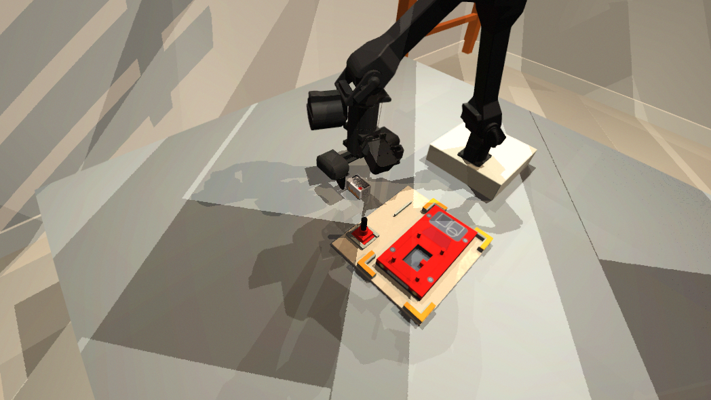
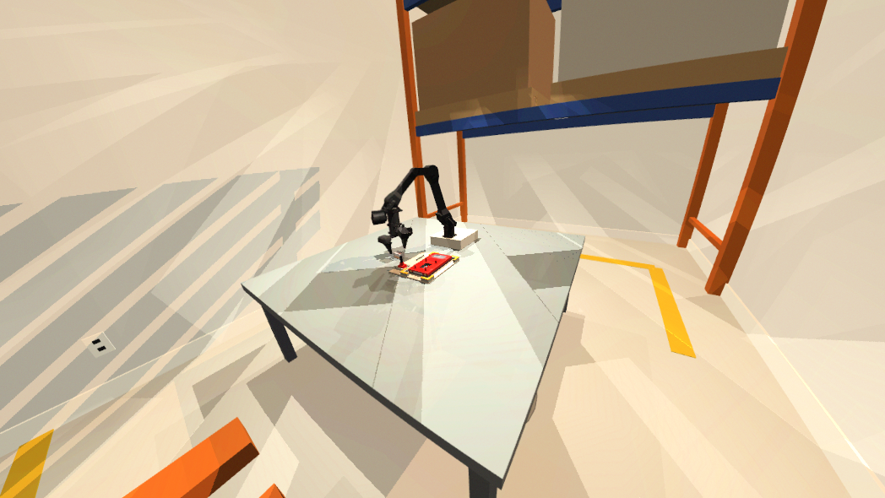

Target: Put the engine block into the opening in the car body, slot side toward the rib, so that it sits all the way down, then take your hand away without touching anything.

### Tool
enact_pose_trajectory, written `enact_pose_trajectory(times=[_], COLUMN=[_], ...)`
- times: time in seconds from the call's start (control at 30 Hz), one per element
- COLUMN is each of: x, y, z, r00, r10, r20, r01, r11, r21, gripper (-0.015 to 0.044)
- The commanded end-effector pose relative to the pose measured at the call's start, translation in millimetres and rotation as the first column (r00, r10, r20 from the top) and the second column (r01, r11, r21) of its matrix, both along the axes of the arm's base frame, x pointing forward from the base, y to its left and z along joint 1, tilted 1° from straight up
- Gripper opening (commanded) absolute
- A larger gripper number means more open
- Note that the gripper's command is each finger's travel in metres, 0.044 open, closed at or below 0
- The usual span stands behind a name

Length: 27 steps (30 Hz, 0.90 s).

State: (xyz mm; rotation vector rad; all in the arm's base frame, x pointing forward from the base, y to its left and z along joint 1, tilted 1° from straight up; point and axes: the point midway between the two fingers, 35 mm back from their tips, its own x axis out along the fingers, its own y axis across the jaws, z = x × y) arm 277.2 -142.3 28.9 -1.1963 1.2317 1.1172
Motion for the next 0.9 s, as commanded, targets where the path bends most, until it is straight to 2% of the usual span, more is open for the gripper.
enact_pose_trajectory(times=[0.0,0.27,0.63,0.87], x=[-2.4,-2.5,-2.5,-2.5], y=[0.2,0.1,0.1,0.1], z=[-9.8,-20.1,-20.1,-20.1], r00=[1.000,1.000,1.000,1.000], r10=[0.005,0.005,0.005,0.005], r20=[-0.014,-0.014,-0.014,-0.014], r01=[-0.005,-0.005,-0.005,-0.005], r11=[1.000,1.000,1.000,1.000], r21=[0.001,0.001,0.001,0.001], gripper=[0.0440,0.0440,0.0151,0.0105])
